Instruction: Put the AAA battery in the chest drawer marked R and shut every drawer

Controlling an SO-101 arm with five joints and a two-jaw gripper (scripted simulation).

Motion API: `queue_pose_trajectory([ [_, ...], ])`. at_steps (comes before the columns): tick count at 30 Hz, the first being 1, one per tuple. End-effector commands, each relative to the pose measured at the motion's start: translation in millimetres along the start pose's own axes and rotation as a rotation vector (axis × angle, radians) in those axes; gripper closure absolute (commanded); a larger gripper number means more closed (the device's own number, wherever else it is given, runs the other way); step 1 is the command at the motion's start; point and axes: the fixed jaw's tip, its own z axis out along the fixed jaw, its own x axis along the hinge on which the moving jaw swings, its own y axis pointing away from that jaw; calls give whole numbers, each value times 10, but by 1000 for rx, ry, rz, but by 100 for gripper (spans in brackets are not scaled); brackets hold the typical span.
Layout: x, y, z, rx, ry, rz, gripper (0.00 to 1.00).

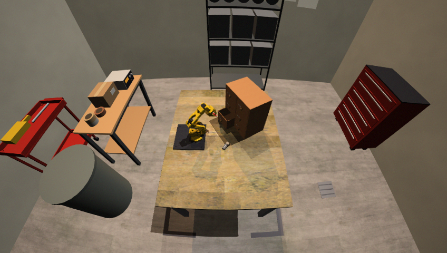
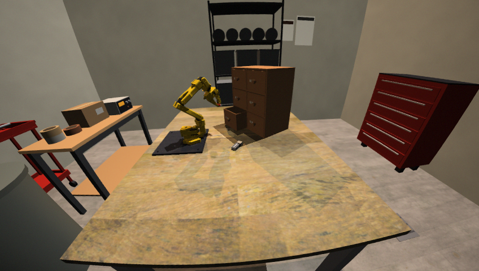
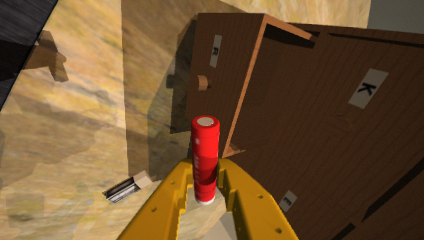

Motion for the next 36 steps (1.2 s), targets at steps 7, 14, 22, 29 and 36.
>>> queue_pose_trajectory([
  [7,-1,60,2,-8,-6,-200,100],
  [14,9,84,0,-7,-7,-371,100],
  [22,20,109,-1,-6,-7,-567,100],
  [29,25,123,-1,-5,-7,-689,100],
  [36,32,141,0,-4,-7,-860,100],
])
